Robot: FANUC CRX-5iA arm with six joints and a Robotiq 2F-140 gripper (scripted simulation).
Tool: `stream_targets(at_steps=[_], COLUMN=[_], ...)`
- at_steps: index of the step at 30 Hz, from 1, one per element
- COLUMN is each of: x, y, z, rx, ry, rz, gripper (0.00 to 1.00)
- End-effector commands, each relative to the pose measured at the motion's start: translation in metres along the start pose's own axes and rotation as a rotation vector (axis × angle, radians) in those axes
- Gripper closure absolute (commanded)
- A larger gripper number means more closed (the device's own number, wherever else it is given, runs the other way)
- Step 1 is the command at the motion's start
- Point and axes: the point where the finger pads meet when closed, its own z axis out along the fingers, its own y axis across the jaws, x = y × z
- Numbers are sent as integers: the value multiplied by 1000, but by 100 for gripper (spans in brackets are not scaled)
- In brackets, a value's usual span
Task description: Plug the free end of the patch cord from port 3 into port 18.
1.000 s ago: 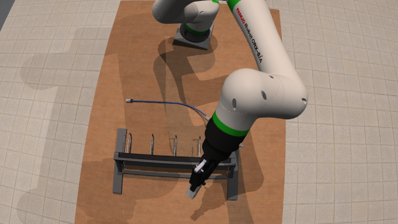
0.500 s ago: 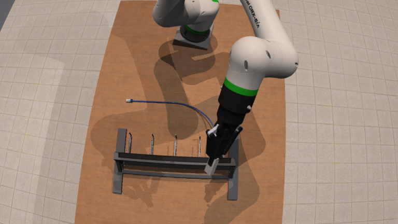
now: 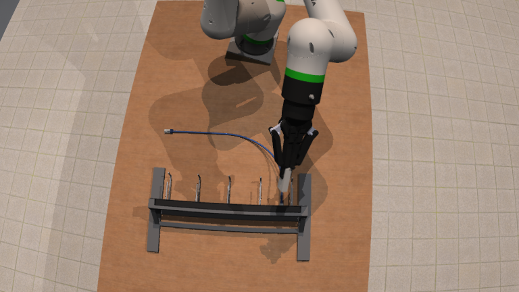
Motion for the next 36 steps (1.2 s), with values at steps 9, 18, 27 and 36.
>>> stream_targets(at_steps=[9, 18, 27, 36], x=[-98, -146, -160, -159], y=[-33, -45, -48, -49], z=[-24, -29, -30, -24], rx=[29, 84, 102, 102], ry=[137, 162, 168, 168], rz=[258, 369, 402, 402], gripper=[100, 100, 100, 100])
